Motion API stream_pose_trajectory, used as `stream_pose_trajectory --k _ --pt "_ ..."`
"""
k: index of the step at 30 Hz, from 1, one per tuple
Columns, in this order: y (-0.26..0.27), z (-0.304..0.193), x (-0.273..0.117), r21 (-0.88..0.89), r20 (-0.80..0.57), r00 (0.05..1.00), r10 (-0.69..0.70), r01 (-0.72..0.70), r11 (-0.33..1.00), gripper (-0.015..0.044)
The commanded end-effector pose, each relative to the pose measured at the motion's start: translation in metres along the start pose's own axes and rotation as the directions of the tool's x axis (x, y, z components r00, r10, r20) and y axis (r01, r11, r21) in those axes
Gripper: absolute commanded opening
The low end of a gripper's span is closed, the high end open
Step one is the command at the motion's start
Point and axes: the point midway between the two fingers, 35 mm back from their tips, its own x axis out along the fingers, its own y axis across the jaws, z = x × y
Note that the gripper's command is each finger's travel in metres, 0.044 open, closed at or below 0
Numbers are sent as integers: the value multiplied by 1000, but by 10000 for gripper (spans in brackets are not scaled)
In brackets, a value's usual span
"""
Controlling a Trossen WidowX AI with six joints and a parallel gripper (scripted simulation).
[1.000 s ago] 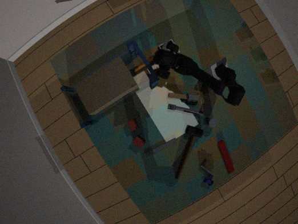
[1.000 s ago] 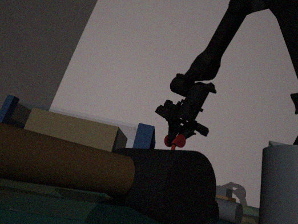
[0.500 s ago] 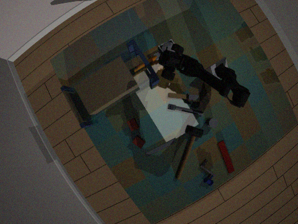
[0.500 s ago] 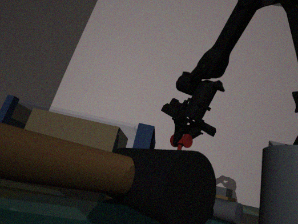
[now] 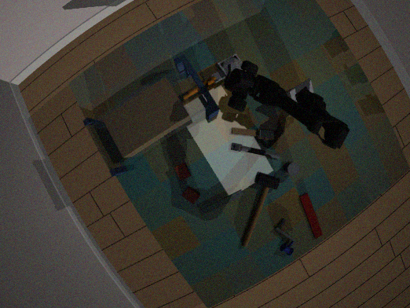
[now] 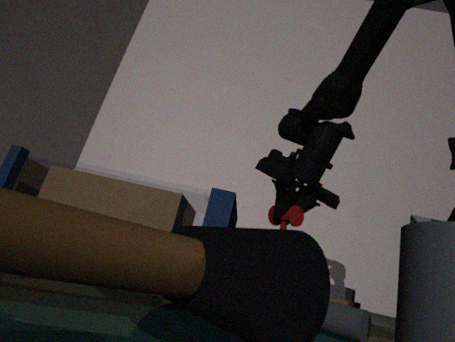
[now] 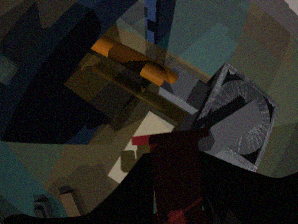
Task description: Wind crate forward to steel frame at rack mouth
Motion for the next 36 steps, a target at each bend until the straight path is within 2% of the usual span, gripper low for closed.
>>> stream_pose_trajectory --k 1,36 --pt "-10 -16 -3 21 -30 999 -14 15 1000 0" --pt "-55 -49 -20 22 -31 999 -18 19 1000 0"
